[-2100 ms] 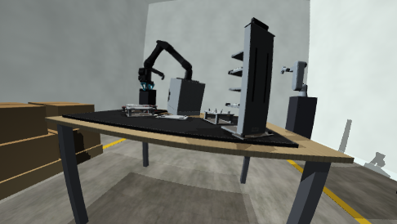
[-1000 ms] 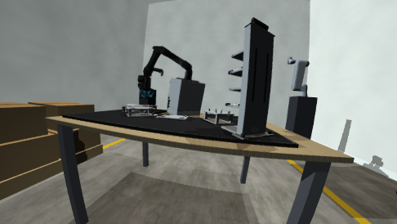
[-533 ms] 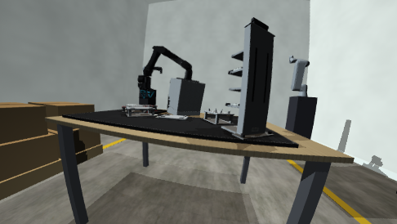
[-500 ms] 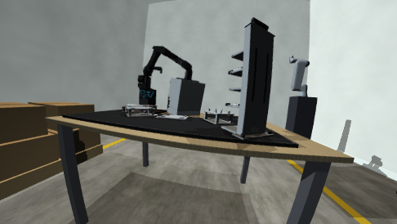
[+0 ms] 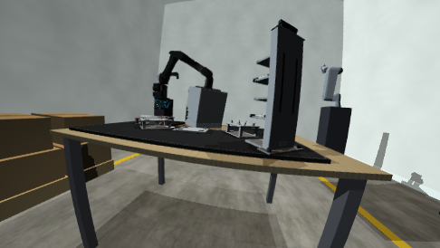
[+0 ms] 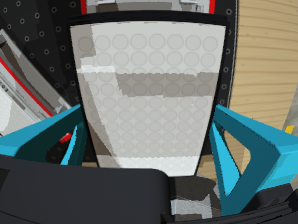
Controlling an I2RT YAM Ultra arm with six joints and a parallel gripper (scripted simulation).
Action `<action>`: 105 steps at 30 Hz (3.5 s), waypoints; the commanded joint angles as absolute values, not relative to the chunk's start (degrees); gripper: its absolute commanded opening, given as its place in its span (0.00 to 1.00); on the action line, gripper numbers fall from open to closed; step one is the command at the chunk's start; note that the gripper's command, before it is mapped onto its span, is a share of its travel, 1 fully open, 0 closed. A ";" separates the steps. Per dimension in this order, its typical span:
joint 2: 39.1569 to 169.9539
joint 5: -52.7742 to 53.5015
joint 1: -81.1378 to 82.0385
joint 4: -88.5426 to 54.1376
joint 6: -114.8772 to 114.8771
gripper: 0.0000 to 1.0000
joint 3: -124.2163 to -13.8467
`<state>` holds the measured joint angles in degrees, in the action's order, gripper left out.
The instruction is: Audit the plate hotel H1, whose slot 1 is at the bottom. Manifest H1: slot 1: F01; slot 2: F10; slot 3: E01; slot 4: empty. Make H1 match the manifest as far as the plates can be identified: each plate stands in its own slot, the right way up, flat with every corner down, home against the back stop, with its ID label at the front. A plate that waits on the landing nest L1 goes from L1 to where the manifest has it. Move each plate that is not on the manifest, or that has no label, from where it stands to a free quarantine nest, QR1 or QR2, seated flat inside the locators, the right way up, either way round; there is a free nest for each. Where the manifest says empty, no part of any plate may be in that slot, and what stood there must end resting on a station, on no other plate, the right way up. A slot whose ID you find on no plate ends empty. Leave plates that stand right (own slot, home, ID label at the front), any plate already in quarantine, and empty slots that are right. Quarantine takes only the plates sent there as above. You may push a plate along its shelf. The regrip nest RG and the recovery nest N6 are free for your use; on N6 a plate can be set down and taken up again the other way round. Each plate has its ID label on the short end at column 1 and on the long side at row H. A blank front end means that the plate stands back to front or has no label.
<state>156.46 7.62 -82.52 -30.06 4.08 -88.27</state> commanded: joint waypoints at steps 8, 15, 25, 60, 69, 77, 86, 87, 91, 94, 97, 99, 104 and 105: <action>155.53 7.64 -82.58 -29.89 4.15 0.86 -88.29; 155.49 7.64 -82.58 -29.83 4.15 0.86 -88.18; 156.05 7.65 -82.51 -29.26 4.22 0.86 -88.17; 159.43 7.70 -82.13 -26.85 4.60 0.86 -89.20; 160.38 7.72 -82.02 -26.34 4.71 0.86 -89.65; 161.14 7.73 -81.93 -25.81 4.80 0.86 -89.90; 162.09 7.74 -81.83 -25.33 4.91 0.86 -90.38; 162.09 7.74 -81.83 -25.33 4.91 0.86 -90.38; 162.54 7.75 -81.78 -25.02 4.96 0.86 -90.52; 162.87 7.76 -81.74 -24.81 4.99 0.86 -90.65; 163.23 7.76 -81.70 -24.64 5.04 0.86 -90.84; 163.47 7.77 -81.67 -24.52 5.06 0.86 -90.97; 163.83 7.77 -81.63 -24.35 5.10 0.86 -91.17; 163.95 7.77 -81.62 -24.29 5.12 0.86 -91.23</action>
<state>164.42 7.75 -81.58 -24.53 5.02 -90.89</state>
